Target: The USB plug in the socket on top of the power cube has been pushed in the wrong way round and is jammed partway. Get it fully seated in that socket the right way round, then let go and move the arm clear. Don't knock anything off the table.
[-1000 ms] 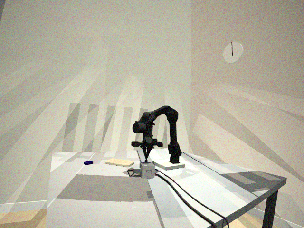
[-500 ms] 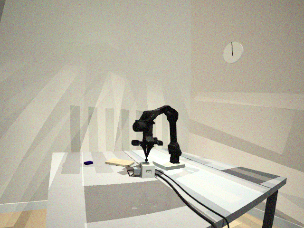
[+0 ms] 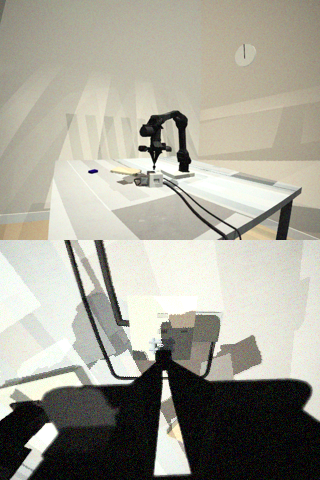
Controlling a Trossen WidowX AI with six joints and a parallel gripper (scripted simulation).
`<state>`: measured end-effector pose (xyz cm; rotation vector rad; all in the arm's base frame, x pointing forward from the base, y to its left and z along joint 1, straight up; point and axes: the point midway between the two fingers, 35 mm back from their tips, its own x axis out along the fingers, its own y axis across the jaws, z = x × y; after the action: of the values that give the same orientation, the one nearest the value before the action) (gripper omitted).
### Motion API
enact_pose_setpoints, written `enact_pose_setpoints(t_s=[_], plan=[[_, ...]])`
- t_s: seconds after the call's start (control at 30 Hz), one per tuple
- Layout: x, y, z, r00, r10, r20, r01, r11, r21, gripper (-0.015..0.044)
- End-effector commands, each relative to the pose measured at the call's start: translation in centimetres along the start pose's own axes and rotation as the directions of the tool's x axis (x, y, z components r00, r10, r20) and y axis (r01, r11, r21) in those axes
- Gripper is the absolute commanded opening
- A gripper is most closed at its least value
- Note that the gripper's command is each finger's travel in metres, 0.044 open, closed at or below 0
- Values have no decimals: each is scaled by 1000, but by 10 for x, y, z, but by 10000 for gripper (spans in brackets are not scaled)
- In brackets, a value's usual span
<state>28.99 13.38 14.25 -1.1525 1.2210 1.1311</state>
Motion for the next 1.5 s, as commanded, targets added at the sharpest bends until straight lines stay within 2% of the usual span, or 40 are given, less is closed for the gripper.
enact_pose_setpoints(t_s=[0.0,0.57,1.0,1.47], plan=[[-5,-1,1,1000,-5,3,5,1000,0,0],[-11,-1,0,1000,-3,1,3,1000,17,0],[-10,0,0,1000,-1,0,1,947,322,0],[-10,0,0,1000,-1,0,0,769,639,0]])
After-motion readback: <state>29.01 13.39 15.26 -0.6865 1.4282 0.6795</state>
